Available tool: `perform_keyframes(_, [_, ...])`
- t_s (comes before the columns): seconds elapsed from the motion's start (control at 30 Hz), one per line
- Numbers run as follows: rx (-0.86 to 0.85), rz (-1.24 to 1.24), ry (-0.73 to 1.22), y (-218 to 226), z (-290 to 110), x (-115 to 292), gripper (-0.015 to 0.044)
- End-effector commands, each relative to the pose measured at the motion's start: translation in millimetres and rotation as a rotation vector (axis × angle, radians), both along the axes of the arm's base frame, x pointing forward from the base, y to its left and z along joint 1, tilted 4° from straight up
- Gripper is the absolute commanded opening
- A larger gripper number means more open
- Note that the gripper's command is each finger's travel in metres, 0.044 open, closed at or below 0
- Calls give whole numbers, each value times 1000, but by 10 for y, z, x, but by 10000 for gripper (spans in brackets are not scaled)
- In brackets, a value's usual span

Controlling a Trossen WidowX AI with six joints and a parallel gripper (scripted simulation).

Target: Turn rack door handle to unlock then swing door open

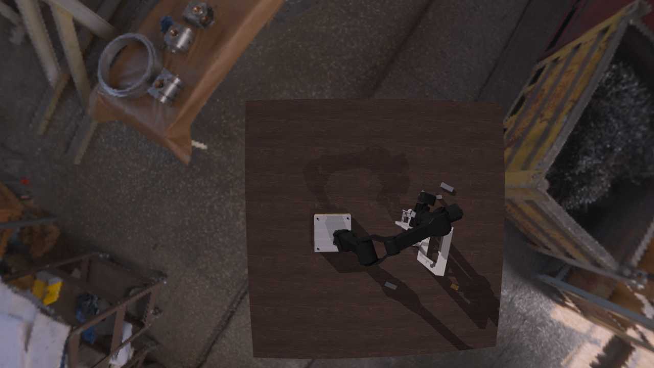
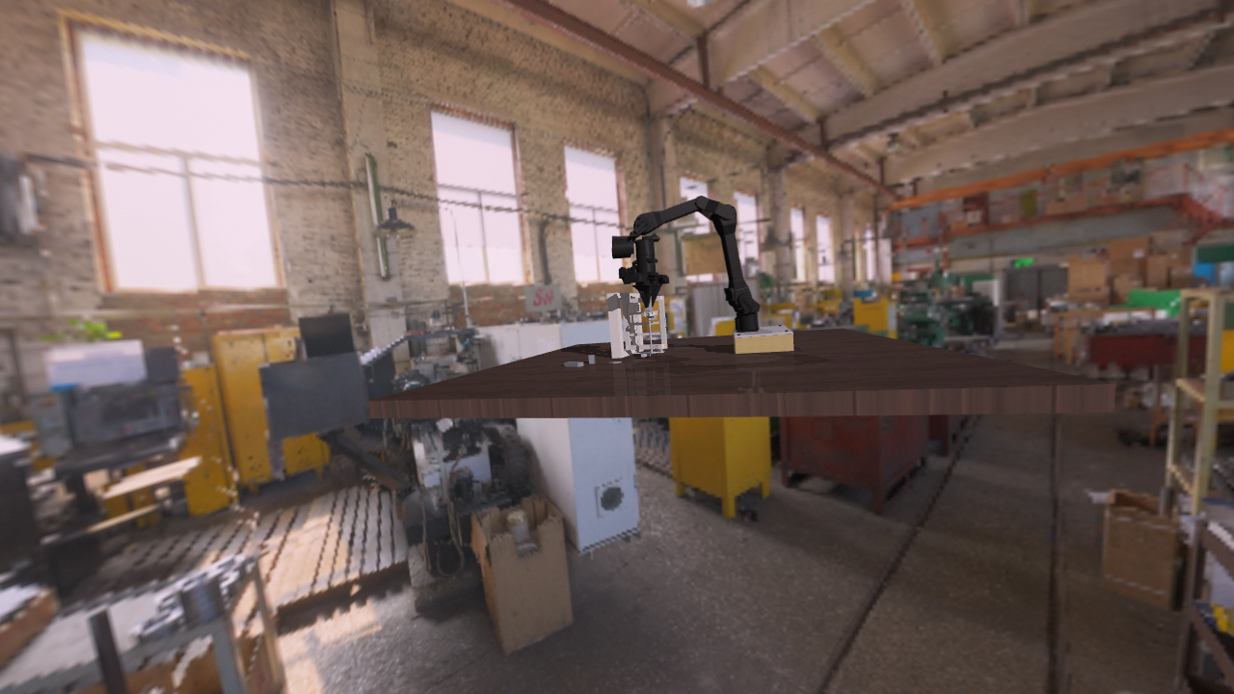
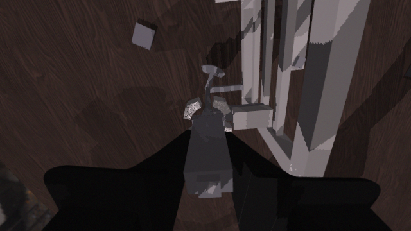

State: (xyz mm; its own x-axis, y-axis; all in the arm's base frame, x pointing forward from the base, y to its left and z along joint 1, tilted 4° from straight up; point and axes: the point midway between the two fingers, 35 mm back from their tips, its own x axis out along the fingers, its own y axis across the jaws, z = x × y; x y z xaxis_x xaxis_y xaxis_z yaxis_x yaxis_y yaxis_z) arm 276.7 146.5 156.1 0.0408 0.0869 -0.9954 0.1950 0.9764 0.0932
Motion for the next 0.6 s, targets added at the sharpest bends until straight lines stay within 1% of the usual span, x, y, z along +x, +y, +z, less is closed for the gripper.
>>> perform_keyframes(0.0, [-5, -15, 5, -12, 0, -6, 10])
perform_keyframes(0.07, [-5, -15, 5, -12, 0, -6, 10])
perform_keyframes(0.4, [-5, -15, 5, -12, 0, -6, 272])
perform_keyframes(0.43, [-5, -15, 5, -12, 0, -6, 282])
perform_keyframes(0.57, [-5, -15, 5, -12, 28, -4, 282])
